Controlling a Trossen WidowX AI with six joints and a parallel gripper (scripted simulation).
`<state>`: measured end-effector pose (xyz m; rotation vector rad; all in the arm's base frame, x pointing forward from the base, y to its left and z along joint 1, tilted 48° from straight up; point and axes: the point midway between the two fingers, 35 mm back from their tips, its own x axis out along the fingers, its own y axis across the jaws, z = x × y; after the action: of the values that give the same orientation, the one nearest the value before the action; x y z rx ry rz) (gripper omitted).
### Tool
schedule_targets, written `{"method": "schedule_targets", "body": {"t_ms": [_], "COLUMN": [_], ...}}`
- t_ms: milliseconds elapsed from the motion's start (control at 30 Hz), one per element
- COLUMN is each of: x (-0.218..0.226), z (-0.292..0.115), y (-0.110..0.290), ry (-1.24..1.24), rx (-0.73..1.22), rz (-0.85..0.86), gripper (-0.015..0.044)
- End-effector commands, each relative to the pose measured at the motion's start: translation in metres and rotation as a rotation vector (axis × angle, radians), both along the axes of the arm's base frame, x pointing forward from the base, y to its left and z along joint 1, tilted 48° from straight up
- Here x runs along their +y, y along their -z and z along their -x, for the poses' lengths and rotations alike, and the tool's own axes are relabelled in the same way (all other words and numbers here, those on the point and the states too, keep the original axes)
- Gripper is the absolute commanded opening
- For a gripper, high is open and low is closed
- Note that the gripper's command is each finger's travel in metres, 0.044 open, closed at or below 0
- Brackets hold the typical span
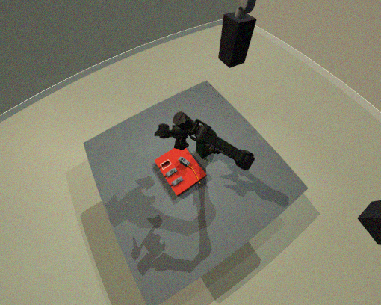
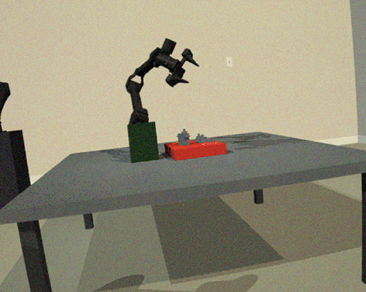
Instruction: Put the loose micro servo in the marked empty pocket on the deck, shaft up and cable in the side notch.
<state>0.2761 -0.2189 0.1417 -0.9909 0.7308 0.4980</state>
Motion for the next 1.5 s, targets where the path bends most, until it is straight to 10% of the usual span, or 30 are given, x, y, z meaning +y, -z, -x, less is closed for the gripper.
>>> {"method": "schedule_targets", "body": {"t_ms": [0,1067,1467], "x": [0.028,0.205,0.219], "z": [0.000,0.066,0.070], "y": [0.023,0.092,0.102], "ry": [-0.134,-1.110,-1.128], "rx": [0.060,0.280,0.281], "rz": [-0.038,-0.367,-0.377], "gripper": [0.0440,0.0440,0.0440]}}
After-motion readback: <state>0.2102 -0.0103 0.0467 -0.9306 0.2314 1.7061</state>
